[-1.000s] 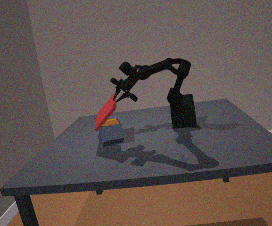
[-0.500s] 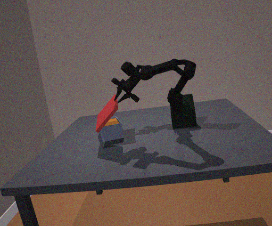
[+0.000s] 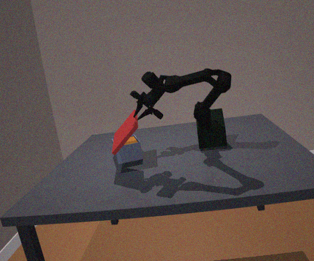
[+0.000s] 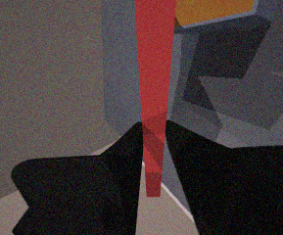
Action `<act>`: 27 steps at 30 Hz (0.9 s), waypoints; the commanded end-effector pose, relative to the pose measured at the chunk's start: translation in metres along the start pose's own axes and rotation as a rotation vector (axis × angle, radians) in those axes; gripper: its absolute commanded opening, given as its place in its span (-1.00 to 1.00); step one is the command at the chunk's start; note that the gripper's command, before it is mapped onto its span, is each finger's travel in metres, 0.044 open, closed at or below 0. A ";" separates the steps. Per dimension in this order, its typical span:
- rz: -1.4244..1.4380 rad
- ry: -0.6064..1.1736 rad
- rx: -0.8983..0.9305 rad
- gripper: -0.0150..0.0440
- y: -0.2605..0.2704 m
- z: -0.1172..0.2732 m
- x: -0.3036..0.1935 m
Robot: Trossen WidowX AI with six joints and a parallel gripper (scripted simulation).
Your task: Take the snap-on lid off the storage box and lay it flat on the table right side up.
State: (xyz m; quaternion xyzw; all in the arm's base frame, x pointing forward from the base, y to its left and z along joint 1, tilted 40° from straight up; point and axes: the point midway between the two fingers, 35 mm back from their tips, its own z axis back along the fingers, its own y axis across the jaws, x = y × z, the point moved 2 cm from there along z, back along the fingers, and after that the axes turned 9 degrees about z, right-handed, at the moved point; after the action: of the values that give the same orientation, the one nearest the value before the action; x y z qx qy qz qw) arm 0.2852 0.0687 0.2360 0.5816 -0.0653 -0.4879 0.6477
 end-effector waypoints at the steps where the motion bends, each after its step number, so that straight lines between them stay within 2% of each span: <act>1: 0.004 -0.007 0.009 -0.49 0.004 0.002 -0.008; 27: 0.002 -0.006 0.010 -0.49 0.008 0.006 -0.060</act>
State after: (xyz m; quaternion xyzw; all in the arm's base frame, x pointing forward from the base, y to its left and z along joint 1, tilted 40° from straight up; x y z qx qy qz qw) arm 0.2575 0.1033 0.2652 0.5800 -0.0632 -0.4894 0.6482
